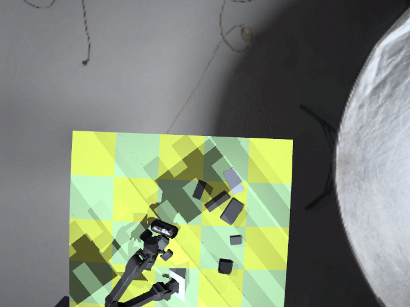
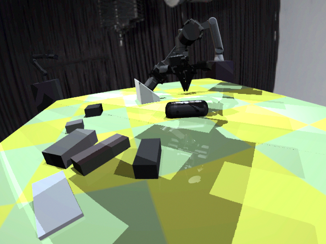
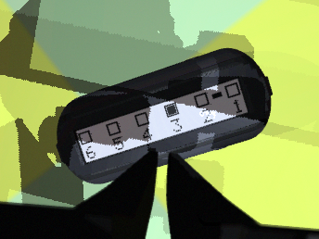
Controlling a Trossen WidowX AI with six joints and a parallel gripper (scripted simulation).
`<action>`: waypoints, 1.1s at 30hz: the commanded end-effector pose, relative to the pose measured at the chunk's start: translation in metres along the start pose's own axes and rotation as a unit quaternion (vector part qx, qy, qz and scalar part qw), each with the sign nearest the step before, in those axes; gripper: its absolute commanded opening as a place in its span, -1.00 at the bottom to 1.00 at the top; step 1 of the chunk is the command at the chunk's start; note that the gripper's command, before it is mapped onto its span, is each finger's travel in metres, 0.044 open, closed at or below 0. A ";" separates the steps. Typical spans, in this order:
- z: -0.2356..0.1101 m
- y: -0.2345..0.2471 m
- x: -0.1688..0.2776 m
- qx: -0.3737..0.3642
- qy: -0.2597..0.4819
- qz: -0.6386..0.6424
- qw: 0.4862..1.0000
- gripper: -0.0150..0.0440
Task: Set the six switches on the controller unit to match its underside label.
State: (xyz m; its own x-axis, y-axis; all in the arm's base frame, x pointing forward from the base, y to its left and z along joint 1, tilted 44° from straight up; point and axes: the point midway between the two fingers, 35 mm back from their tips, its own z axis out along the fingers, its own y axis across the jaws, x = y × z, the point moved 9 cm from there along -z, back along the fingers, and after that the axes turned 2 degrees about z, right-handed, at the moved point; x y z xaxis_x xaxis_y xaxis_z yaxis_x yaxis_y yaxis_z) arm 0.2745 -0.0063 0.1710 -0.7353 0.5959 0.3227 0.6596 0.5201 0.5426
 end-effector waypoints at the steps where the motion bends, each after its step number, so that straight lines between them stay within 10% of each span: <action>1: -0.007 -0.005 0.008 -0.006 -0.031 -0.126 0.991 -0.49; 20: -0.007 -0.005 0.008 -0.006 -0.031 -0.126 0.991 -0.49; 33: 0.002 0.049 -0.010 0.056 0.060 0.387 0.918 0.67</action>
State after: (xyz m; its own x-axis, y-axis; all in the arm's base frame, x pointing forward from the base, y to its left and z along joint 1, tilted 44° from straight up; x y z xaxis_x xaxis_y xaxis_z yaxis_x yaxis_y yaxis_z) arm 0.2923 0.0033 0.1872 -0.4770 0.7067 0.5225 0.8738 0.3175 0.3683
